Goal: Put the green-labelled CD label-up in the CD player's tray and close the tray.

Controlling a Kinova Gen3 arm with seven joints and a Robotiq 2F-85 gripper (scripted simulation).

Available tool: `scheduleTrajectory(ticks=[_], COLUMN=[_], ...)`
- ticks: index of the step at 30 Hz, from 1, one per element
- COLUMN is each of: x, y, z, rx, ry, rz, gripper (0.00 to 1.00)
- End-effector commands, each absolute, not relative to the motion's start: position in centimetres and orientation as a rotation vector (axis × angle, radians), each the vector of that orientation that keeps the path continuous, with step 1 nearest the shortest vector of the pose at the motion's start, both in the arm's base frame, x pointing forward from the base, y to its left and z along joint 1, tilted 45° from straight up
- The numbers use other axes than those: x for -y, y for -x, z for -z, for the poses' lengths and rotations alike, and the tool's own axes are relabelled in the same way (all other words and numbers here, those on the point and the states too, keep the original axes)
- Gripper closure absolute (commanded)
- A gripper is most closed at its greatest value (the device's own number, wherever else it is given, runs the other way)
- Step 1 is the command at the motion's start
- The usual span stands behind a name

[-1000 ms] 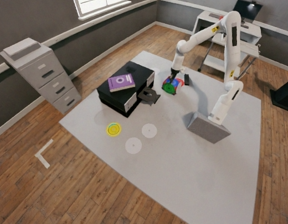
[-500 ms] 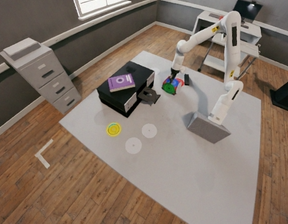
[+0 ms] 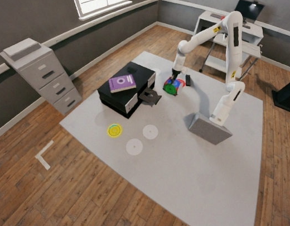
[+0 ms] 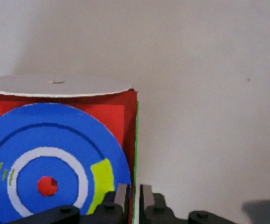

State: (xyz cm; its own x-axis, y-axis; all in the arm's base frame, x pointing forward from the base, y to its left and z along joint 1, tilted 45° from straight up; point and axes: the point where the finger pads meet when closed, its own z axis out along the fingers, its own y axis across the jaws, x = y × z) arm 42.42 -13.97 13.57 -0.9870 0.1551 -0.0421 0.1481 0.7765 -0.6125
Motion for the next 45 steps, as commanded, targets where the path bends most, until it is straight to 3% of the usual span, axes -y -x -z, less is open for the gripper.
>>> scheduleTrajectory(ticks=[1,45], x=[13.91,14.21], y=[-42.47,-42.44], z=[-13.60,-13.20], rx=[2.952,2.952], ry=[0.250,0.250], rz=[-1.016,-1.016], gripper=[0.84,0.84])
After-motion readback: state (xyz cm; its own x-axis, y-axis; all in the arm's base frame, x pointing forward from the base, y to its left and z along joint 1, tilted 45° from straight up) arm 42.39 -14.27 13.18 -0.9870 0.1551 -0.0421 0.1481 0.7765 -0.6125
